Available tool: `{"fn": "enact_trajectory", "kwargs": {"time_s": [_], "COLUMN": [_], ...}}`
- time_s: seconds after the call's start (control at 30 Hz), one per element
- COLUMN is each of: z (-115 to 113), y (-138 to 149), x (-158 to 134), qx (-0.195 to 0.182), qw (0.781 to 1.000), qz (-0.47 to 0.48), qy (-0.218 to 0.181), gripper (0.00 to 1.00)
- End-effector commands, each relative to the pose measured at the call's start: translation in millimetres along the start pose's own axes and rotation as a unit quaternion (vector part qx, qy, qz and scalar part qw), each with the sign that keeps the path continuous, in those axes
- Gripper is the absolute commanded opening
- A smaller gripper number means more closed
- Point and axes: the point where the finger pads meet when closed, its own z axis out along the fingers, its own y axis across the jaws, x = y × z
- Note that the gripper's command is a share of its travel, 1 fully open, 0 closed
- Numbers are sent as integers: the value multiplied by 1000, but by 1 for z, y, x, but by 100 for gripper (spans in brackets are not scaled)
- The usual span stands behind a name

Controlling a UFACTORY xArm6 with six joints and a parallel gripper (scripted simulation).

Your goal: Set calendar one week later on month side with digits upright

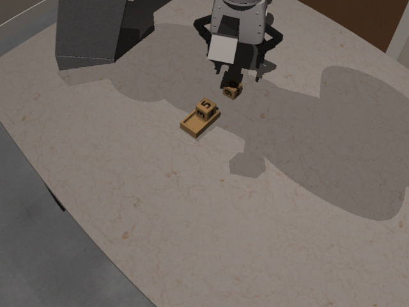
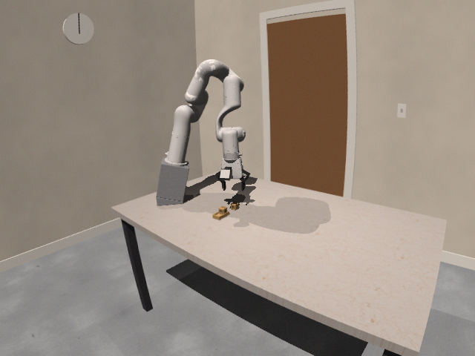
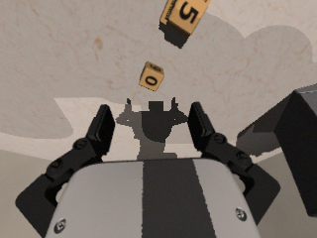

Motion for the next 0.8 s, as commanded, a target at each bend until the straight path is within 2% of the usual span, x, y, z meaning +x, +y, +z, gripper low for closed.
{"fn": "enact_trajectory", "kwargs": {"time_s": [0.0, 0.1, 0.17, 0.33, 0.47, 0.5, 0.77], "z": [1, 1, 2, 3, 3, 3, 3], "y": [-1, -1, 0, 0, 0, 0, 0], "x": [0, 0, 0, 0, 0, 0, 0], "qx": [-15, -15, -15, -15, -15, -15, -15], "qw": [996, 996, 989, 976, 973, 973, 973], "qz": [86, 89, 149, 217, 229, 229, 229], "qy": [0, 0, 1, 2, 2, 2, 2], "gripper": [100, 100, 100, 100, 100, 47, 47]}}
